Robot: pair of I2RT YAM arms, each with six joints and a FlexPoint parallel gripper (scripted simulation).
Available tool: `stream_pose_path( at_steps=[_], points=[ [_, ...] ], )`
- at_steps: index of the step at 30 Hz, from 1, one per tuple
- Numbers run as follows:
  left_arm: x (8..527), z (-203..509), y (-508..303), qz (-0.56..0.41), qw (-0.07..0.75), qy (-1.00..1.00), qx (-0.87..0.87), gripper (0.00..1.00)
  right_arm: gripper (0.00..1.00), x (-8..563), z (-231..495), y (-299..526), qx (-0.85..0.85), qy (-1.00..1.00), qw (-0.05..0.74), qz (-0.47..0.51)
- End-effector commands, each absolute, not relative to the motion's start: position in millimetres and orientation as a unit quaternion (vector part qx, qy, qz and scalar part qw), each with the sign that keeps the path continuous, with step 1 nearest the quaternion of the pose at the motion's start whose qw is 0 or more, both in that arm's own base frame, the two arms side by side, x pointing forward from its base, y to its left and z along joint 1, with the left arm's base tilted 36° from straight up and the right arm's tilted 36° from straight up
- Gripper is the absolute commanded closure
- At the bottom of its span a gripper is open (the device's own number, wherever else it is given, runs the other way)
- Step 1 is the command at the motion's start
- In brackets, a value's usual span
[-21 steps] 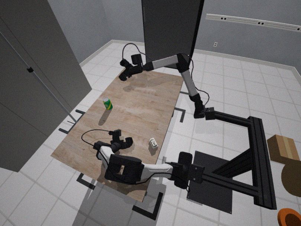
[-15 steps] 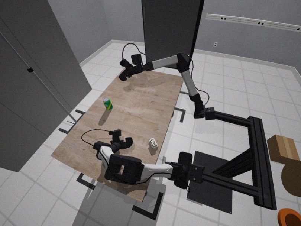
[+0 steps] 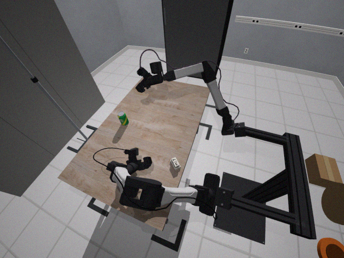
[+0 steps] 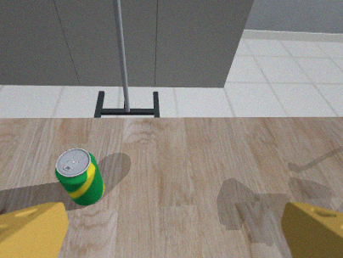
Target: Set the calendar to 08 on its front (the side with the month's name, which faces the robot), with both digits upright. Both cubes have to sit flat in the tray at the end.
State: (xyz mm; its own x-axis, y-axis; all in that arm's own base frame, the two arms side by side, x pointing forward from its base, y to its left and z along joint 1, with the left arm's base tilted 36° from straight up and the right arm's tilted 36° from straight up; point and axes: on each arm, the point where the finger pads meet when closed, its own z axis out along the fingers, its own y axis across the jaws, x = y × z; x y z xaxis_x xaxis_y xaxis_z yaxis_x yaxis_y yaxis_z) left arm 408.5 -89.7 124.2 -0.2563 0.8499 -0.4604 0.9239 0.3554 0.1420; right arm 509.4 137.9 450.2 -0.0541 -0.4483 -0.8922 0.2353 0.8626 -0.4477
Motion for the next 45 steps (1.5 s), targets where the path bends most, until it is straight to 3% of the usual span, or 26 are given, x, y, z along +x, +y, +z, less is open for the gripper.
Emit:
stream_pose_path(
  at_steps=[1, 13, 19, 28, 30, 39, 45],
  points=[
    [408.5, 131.9, -92.9, -0.049, 0.242, 0.776, 0.581, 0.00, 0.00, 501.8, 448.7, 141.7, -0.132, 0.687, 0.669, -0.252],
    [379.9, 117.9, -105.3, 0.042, 0.184, 0.744, 0.641, 0.00, 0.00, 456.7, 393.5, 148.8, -0.383, 0.698, 0.557, -0.236],
    [356.7, 107.2, -118.6, 0.094, 0.142, 0.716, 0.677, 0.00, 0.00, 407.1, 349.1, 146.1, -0.510, 0.687, 0.481, -0.192],
    [312.6, 84.0, -134.5, 0.186, 0.049, 0.661, 0.726, 0.00, 0.00, 317.4, 295.5, 142.7, -0.650, 0.645, 0.391, -0.089],
    [312.6, 84.0, -134.5, 0.186, 0.049, 0.661, 0.726, 0.00, 0.00, 317.4, 295.5, 142.7, -0.650, 0.645, 0.391, -0.089],
    [251.9, 54.9, -165.8, 0.318, -0.076, 0.537, 0.778, 0.00, 0.00, 202.5, 255.2, 141.8, -0.743, 0.581, 0.325, 0.063],
    [212.0, 36.8, -196.2, 0.384, -0.138, 0.435, 0.803, 0.00, 0.00, 165.3, 249.2, 138.8, -0.755, 0.562, 0.322, 0.101]
  ],
)
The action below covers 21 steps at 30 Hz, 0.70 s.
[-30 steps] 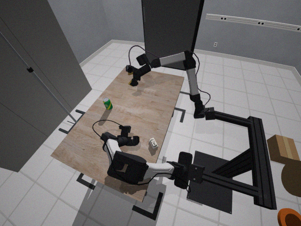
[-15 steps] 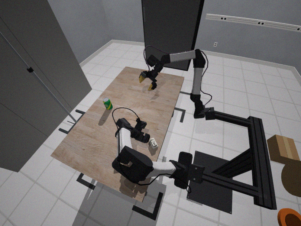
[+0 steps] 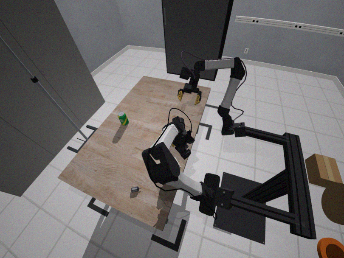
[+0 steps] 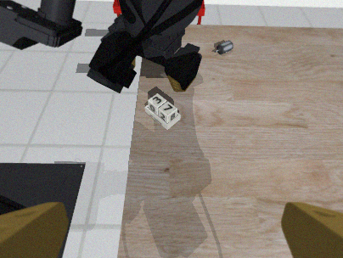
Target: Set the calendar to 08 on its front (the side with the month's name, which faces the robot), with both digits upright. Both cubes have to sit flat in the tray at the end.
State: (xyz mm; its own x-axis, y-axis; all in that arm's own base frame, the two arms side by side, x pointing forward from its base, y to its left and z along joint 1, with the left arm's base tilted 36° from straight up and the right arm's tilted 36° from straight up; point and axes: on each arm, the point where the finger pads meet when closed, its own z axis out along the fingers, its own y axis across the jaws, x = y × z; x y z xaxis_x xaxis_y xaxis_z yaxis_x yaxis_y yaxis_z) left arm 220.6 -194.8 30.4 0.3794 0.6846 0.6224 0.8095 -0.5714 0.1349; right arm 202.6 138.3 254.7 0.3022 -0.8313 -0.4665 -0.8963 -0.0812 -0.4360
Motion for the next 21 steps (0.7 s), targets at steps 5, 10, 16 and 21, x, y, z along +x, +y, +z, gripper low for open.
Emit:
stream_pose_path(
  at_steps=[5, 10, 16, 21],
  points=[
    [198.5, 29.0, -207.0, -0.404, 0.158, -0.398, -0.808, 0.00, 0.00, 159.4, 246.3, 137.6, -0.756, 0.561, 0.319, 0.107],
    [182.5, 18.0, -220.2, -0.427, 0.180, -0.353, -0.813, 0.00, 0.00, 153.6, 244.0, 136.5, -0.758, 0.558, 0.319, 0.113],
    [177.1, 8.8, -229.0, -0.432, 0.181, -0.338, -0.816, 0.00, 0.00, 153.4, 245.4, 136.8, -0.758, 0.556, 0.320, 0.112],
    [180.7, 9.5, -229.9, -0.424, 0.158, -0.376, -0.809, 0.33, 0.00, 159.2, 239.9, 135.8, -0.754, 0.567, 0.314, 0.111]
  ],
)
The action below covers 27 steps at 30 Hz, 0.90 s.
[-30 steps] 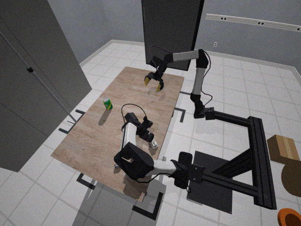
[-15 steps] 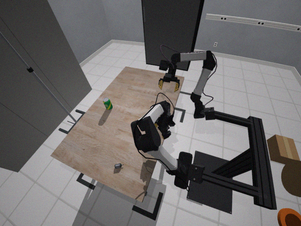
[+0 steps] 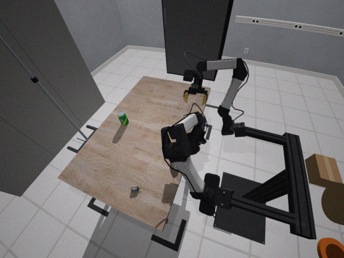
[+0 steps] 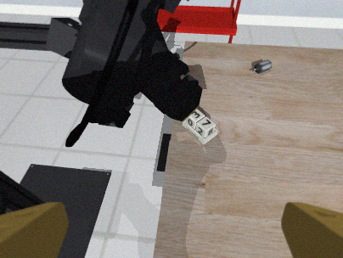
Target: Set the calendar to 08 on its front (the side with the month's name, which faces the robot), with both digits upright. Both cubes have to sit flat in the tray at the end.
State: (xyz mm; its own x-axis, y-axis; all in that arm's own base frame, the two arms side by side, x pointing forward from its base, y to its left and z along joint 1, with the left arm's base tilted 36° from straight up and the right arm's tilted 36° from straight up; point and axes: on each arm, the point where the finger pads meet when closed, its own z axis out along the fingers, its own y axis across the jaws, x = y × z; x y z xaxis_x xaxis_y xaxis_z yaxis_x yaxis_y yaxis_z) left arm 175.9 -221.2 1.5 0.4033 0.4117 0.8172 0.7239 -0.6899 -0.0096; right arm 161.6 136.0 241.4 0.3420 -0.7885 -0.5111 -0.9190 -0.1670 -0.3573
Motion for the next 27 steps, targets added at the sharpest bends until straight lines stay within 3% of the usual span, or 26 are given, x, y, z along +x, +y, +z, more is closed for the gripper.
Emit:
stream_pose_path(
  at_steps=[1, 15, 27],
  points=[
    [182.8, 7.7, -230.0, -0.418, 0.144, -0.399, -0.803, 0.43, 0.00, 161.7, 237.2, 135.5, -0.750, 0.573, 0.310, 0.113],
    [226.3, -13.1, -205.0, -0.359, 0.006, -0.674, -0.645, 0.43, 0.00, 193.8, 220.3, 133.4, -0.712, 0.625, 0.304, 0.104],
    [275.6, -19.3, -164.3, -0.278, -0.119, -0.872, -0.384, 0.43, 0.00, 217.9, 207.7, 135.7, -0.669, 0.666, 0.310, 0.115]
  ],
)
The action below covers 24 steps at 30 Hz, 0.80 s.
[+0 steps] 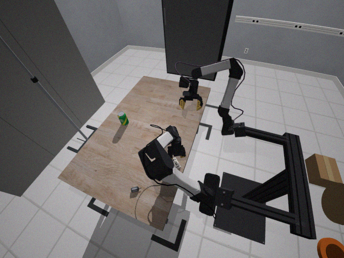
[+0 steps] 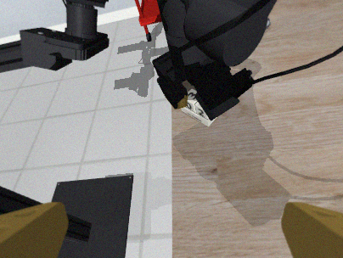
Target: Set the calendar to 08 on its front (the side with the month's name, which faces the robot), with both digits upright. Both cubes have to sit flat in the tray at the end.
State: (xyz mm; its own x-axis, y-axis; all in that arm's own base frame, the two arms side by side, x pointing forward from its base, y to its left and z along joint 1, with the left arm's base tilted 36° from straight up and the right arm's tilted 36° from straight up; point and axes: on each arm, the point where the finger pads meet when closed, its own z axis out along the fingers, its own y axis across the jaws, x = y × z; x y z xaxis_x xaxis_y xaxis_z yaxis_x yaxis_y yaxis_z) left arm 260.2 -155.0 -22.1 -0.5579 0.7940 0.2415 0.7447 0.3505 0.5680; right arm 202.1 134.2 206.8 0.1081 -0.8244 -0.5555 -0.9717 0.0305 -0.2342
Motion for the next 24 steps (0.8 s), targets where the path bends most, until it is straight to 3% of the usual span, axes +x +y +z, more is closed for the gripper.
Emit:
stream_pose_path(
  at_steps=[1, 9, 24],
  points=[
    [277.9, -19.2, -159.9, 0.274, 0.124, 0.880, 0.368, 0.43, 0.00, 219.8, 206.3, 135.8, -0.665, 0.669, 0.310, 0.117],
    [281.4, -18.6, -144.3, 0.278, 0.121, 0.886, 0.351, 0.43, 0.00, 227.6, 198.6, 136.3, -0.648, 0.685, 0.308, 0.125],
    [293.8, -39.6, -137.2, 0.279, 0.122, 0.883, 0.357, 0.66, 0.00, 231.4, 201.7, 137.0, -0.643, 0.687, 0.316, 0.124]
  ],
)
